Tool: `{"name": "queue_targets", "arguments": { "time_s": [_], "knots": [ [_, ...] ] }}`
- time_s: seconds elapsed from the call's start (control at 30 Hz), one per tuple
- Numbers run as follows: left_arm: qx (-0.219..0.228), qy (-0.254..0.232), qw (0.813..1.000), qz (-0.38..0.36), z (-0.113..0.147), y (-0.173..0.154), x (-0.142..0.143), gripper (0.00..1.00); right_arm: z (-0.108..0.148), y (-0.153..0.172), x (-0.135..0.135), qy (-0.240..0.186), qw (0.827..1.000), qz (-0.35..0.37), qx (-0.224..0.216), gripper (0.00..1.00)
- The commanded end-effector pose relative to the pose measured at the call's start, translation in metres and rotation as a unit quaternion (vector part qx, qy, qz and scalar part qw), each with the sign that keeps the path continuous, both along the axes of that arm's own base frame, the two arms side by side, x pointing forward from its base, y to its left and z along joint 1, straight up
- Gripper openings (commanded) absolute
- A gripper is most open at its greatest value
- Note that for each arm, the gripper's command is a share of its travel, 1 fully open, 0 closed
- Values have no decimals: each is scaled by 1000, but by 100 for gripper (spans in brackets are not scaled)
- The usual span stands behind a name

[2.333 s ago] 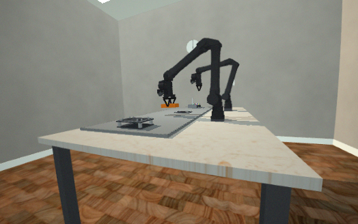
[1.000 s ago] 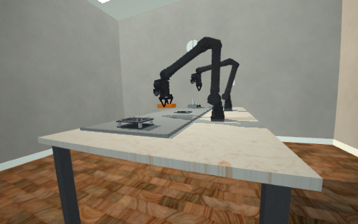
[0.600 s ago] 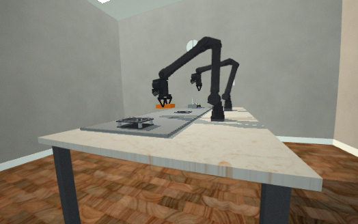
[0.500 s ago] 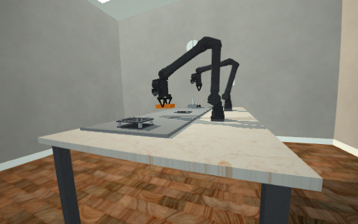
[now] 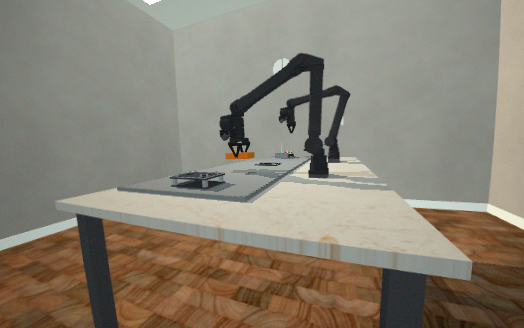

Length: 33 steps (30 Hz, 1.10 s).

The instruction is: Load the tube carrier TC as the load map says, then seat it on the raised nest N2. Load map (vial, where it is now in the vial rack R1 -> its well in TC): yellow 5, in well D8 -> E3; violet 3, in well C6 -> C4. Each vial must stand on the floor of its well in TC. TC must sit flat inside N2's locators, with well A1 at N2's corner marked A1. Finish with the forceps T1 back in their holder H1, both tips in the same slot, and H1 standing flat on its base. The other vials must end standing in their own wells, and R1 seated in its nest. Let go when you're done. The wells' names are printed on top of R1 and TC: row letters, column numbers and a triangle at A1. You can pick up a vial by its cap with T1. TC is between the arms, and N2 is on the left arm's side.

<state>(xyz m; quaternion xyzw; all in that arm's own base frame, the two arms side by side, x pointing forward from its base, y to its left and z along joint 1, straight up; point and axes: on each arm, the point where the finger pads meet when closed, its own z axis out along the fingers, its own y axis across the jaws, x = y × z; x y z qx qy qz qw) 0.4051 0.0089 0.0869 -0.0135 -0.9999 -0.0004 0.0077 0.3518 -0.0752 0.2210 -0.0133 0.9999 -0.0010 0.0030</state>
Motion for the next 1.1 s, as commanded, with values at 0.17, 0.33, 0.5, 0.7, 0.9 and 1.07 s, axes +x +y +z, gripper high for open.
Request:
{"name": "queue_targets", "arguments": {
  "time_s": [0.17, 0.33, 0.5, 0.7, 0.9, 1.07],
  "knots": [
    [1, -50, 999, -2, 34, 19, 28, 0, 12, -2, 8, -15, 1000, -7, -3, 24],
    [2, -49, 999, -2, 34, 27, 28, 0, 12, -2, 8, -15, 1000, -7, -3, 24],
    [2, -45, 999, -2, 31, 33, 28, 0, 12, -2, 8, -15, 1000, -7, -3, 24],
    [2, -32, 999, -2, 21, 43, 27, 0, 12, -2, 8, -15, 1000, -7, -3, 24],
    [2, -29, 1000, -2, 21, 53, 27, 0, 12, -2, 8, -15, 1000, -7, -3, 24],
    [2, -29, 1000, -2, 21, 59, 27, 0, 12, -2, 8, -15, 1000, -7, -3, 24]
  ]
}}
